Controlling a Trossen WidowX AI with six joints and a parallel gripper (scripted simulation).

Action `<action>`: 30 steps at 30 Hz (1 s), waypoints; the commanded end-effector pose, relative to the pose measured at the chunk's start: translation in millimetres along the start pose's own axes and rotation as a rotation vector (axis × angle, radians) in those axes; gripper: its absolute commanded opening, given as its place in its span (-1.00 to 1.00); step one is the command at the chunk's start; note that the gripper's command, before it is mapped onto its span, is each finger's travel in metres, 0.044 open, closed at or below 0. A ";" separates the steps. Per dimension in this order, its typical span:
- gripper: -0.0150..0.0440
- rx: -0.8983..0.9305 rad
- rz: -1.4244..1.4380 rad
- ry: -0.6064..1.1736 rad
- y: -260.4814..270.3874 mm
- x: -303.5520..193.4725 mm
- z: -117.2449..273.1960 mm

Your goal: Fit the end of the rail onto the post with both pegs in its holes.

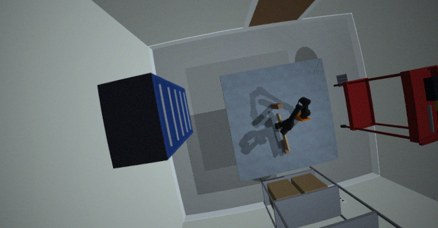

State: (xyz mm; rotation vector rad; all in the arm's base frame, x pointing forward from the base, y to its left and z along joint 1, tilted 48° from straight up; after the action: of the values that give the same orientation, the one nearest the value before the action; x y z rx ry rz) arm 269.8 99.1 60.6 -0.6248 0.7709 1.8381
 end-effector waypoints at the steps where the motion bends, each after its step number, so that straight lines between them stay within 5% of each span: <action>1: -0.49 -0.012 -0.002 -0.008 0.2 -0.1 3.4; 30: -0.49 -0.012 -0.002 -0.008 1.4 -1.3 2.1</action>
State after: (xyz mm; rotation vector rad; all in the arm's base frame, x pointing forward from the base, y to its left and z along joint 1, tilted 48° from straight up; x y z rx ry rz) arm 268.8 98.9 60.7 -0.6260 0.7667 1.8390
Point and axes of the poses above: the point midway between the two fingers, 35 mm back from their tips, its own z axis back along the fingers, its own y axis across the jaws, x = y × z, the point moved 9 cm from there along z, back along the fingers, and after that the axes turned 15 degrees about z, right-handed, at the moved point
